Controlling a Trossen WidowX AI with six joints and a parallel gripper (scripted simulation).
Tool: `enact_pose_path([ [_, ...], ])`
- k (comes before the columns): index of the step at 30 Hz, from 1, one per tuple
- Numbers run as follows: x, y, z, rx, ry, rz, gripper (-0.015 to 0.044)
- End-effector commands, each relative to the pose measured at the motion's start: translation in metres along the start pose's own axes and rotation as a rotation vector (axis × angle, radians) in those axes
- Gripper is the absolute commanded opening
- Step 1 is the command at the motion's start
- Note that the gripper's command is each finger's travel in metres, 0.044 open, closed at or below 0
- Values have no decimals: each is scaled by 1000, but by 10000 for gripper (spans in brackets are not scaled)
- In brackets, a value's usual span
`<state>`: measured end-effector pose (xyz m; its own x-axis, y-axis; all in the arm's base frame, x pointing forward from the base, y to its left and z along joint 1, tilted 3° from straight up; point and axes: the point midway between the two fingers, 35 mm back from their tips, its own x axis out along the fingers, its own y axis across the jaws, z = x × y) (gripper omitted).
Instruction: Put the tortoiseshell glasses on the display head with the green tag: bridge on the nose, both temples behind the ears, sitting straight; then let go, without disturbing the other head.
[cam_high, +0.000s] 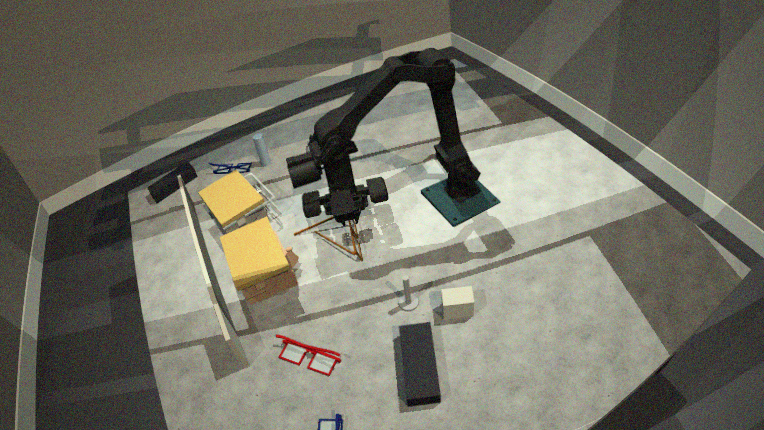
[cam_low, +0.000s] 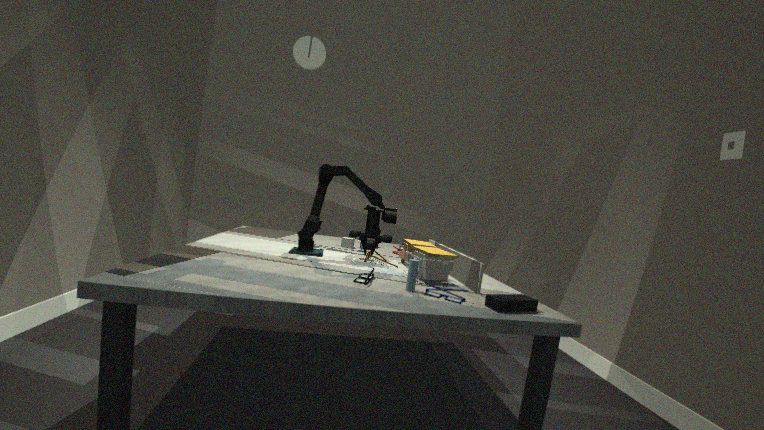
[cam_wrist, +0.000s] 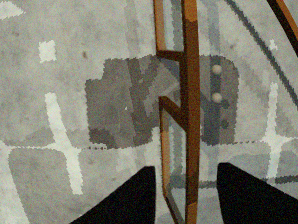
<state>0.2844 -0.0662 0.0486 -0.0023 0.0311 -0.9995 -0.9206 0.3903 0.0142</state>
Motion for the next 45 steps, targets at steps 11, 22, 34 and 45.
enact_pose_path([
  [11,11,1,-1,4,3,2,120],
  [22,11,1,0,2,1,7,74],
  [34,11,1,0,2,1,7,0],
  [45,-1,-2,0,2,1,6,0],
])
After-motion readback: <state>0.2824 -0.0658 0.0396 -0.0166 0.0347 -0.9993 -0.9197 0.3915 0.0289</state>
